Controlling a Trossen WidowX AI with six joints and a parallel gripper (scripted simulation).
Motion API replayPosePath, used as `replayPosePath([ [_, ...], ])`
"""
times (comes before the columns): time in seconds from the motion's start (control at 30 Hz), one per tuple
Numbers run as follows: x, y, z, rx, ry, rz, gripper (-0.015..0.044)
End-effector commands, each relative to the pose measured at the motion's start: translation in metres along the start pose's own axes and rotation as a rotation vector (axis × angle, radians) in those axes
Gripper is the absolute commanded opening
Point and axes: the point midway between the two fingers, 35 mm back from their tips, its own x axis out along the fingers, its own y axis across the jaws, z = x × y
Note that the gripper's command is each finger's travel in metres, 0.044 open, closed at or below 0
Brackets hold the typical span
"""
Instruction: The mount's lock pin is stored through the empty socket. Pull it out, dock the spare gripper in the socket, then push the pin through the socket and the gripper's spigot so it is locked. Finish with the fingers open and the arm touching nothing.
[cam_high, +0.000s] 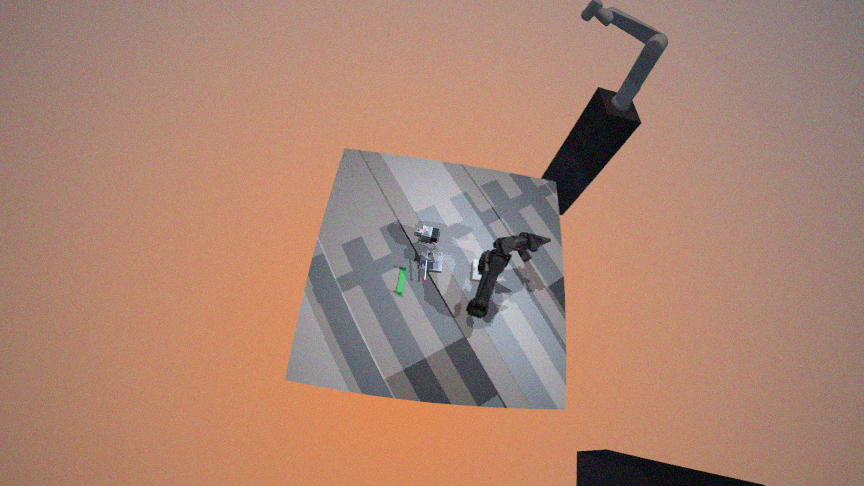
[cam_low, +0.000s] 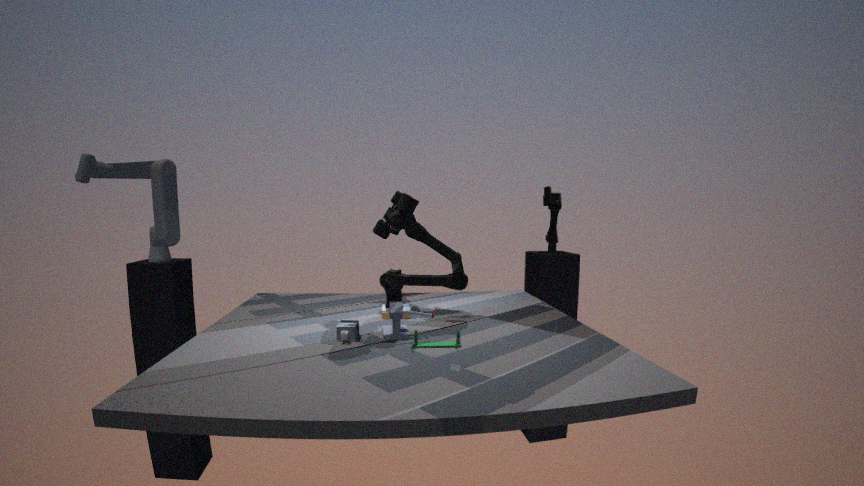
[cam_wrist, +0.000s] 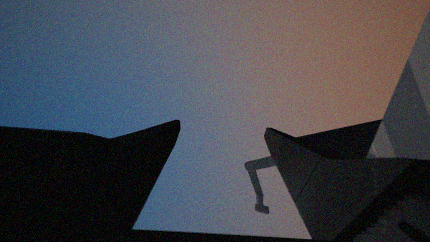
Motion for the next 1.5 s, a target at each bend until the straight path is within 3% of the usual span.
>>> replayPosePath([
  [0.0, 0.0, 0.0, -0.001, -0.006, 0.005, -0.003, 0.0374],
  [0.1, 0.003, -0.008, -0.018, -0.102, 0.079, -0.053, 0.03],
  [0.27, 0.0, -0.031, -0.073, -0.441, 0.347, -0.163, 0.03],
  [0.43, -0.025, -0.058, -0.131, -0.826, 0.702, -0.191, 0.03],
  [0.6, -0.071, -0.083, -0.179, -1.18, 1.092, -0.107, 0.03],
  [0.77, -0.134, -0.103, -0.21, -1.483, 1.497, 0.104, 0.03],
  [0.93, -0.207, -0.114, -0.22, -1.709, 1.893, 0.455, 0.03],
  [1.1, -0.282, -0.117, -0.207, -1.821, 2.246, 0.959, 0.03],
  [1.3, -0.363, -0.11, -0.164, -1.734, 2.541, 1.763, 0.03],
  [1.47, -0.412, -0.098, -0.113, -1.43, 2.597, 2.511, 0.03],
])
